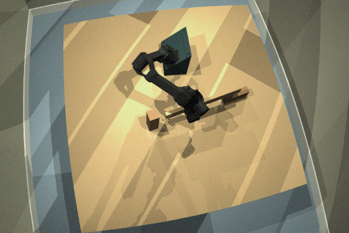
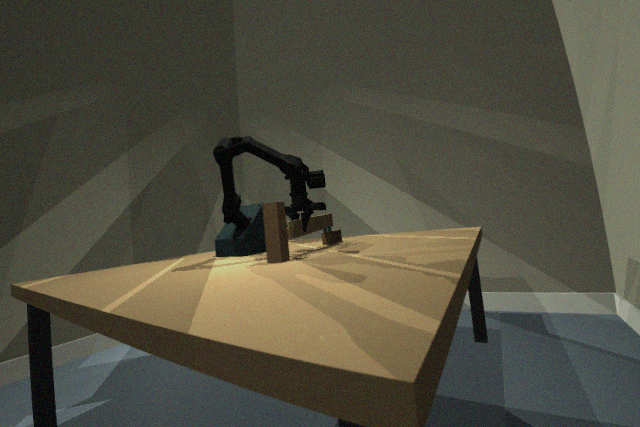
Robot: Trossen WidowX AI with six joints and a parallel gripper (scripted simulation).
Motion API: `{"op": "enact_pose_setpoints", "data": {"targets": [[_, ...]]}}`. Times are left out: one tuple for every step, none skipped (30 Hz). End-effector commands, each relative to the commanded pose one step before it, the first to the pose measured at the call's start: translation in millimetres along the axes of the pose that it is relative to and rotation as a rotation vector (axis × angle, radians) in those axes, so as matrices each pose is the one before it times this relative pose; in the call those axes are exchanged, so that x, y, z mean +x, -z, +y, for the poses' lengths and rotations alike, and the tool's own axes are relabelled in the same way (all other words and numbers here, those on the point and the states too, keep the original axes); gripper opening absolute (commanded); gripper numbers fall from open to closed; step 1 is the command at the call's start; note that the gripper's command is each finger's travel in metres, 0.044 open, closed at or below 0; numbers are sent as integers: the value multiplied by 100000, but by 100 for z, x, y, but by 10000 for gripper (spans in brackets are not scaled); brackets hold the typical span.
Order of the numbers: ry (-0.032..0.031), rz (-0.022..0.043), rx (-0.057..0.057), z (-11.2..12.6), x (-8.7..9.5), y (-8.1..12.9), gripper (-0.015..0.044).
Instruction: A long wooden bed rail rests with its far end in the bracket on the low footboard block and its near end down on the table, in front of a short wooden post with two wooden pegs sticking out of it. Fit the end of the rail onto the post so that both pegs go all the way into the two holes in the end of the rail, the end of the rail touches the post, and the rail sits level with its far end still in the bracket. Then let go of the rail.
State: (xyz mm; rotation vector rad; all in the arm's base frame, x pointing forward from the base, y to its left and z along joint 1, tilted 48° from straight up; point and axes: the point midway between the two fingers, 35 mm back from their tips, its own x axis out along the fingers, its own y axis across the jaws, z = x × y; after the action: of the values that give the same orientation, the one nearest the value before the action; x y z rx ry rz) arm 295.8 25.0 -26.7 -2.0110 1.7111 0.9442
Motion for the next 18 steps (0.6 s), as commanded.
{"op": "enact_pose_setpoints", "data": {"targets": [[702, -534, -216, -72, -197, 86, 0], [-1, 2, 0, -1, 12, 31, 0], [0, 2, 0, -1, 11, 30, 0], [0, 2, 0, -1, 11, 31, 0], [0, 2, 0, -1, 12, 31, 0], [0, 2, 0, -1, 12, 31, 0], [0, 2, 0, -1, 12, 31, 0], [0, 2, 0, -2, 12, 31, 0], [0, 2, 0, -2, 13, 30, 0], [0, 2, 0, -2, 13, 29, 0], [0, 2, 0, -2, 13, 29, 0], [0, 2, 0, -2, 13, 29, 0], [0, 2, 0, -2, 13, 30, 0], [0, 2, 0, -2, 13, 30, 0], [0, 2, 0, -2, 12, 29, 0], [0, 2, 0, -2, 12, 30, 0], [0, 2, 0, -2, 11, 30, 0], [0, 2, 0, -2, 10, 30, 0]]}}
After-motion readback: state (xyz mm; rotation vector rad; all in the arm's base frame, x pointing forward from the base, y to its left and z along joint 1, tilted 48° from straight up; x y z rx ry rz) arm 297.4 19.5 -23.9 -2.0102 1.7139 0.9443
